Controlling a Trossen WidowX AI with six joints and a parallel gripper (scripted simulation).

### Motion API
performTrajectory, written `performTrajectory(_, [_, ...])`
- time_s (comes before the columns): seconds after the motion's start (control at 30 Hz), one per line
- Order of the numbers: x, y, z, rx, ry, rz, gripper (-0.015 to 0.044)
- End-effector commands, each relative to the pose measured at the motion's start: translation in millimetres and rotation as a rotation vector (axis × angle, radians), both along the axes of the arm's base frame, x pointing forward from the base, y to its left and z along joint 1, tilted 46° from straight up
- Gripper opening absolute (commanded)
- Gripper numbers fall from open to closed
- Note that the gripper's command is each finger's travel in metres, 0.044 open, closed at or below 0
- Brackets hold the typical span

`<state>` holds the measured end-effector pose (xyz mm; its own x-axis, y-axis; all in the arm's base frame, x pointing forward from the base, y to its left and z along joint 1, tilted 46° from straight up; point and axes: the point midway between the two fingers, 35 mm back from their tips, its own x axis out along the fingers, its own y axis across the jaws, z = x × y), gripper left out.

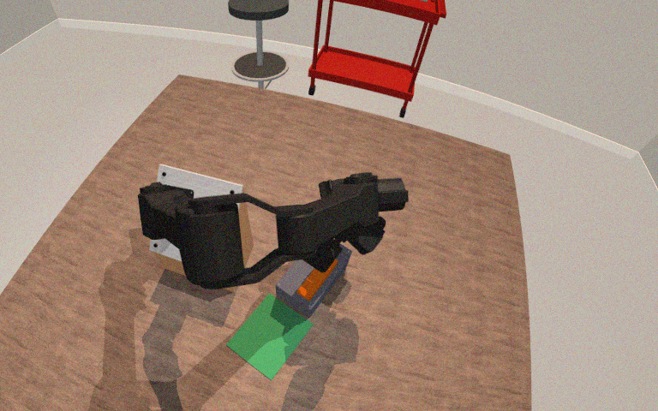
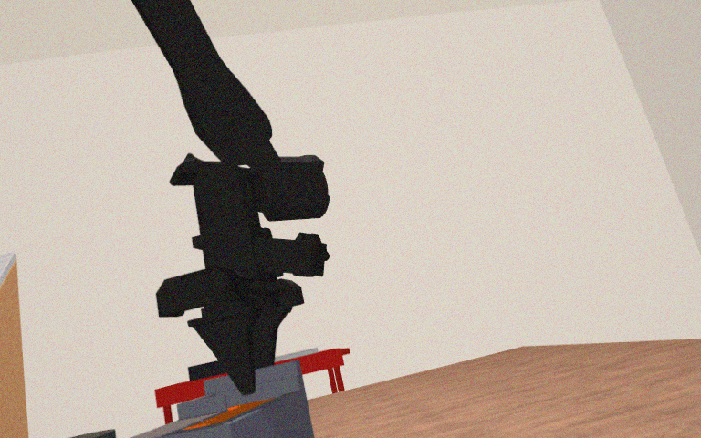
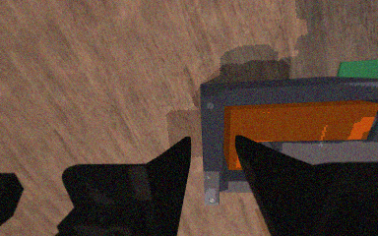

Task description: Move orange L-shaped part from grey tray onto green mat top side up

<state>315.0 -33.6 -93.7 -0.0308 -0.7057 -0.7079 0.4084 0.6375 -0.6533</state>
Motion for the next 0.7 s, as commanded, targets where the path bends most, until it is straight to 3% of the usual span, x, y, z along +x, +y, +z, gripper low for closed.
performTrajectory(0.0, [-1, -5, -4, -0.006, 0.004, 0.003, 0.0180])
performTrajectory(0.67, [-2, -26, -24, -0.007, 0.004, 0.003, 0.0180])
